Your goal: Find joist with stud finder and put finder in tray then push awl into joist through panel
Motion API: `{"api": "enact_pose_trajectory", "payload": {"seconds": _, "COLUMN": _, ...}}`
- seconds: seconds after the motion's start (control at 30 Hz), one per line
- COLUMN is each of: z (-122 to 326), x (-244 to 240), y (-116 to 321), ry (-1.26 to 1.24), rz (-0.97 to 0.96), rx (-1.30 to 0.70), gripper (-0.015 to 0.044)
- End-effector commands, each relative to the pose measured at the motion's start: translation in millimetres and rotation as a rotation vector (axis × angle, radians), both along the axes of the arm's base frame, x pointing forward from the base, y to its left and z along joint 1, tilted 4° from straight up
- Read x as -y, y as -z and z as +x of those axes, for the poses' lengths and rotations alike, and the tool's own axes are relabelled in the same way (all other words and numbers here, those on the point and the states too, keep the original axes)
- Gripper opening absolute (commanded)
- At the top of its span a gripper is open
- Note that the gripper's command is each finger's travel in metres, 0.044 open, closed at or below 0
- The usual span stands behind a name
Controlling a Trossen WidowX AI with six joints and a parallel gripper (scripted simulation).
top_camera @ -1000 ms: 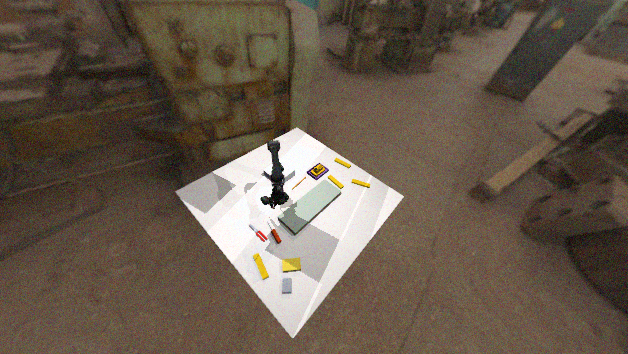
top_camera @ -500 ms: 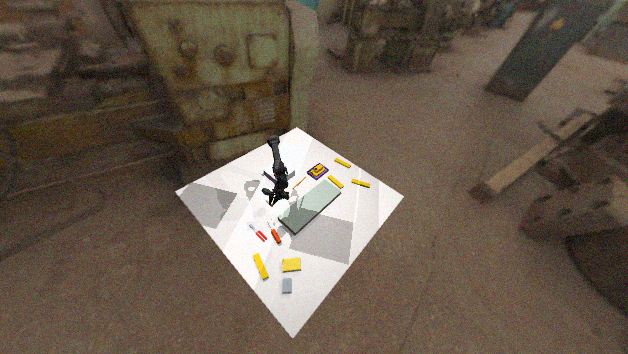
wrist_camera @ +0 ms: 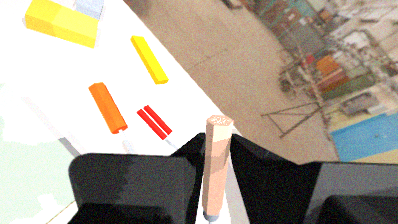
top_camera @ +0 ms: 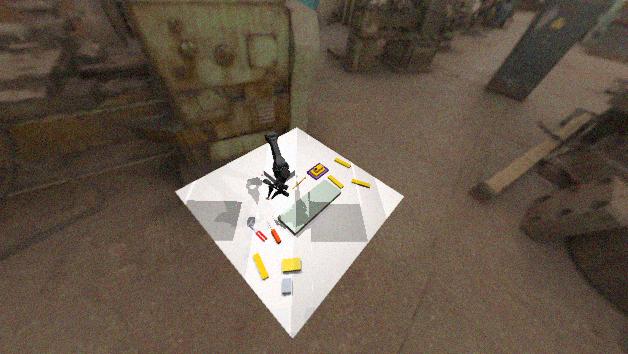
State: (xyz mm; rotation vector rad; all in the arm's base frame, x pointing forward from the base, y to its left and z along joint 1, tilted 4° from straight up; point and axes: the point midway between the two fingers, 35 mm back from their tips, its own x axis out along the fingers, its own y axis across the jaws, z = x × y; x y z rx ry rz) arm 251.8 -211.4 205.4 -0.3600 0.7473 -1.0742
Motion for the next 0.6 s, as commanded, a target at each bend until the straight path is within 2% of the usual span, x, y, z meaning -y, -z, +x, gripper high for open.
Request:
{"api": "enact_pose_trajectory", "payload": {"seconds": 0.0, "z": -12, "x": -6, "y": -8, "ry": 0.05, "rz": -0.061, "rx": 0.112, "gripper": 0.0}}
{"api": "enact_pose_trajectory", "payload": {"seconds": 0.53, "z": -66, "x": -28, "y": -22, "ry": 0.23, "rz": -0.204, "rx": 0.546, "gripper": 0.0}}
{"api": "enact_pose_trajectory", "payload": {"seconds": 0.57, "z": -51, "x": -22, "y": -22, "ry": 0.182, "rz": -0.179, "rx": 0.447, "gripper": 0.0}}
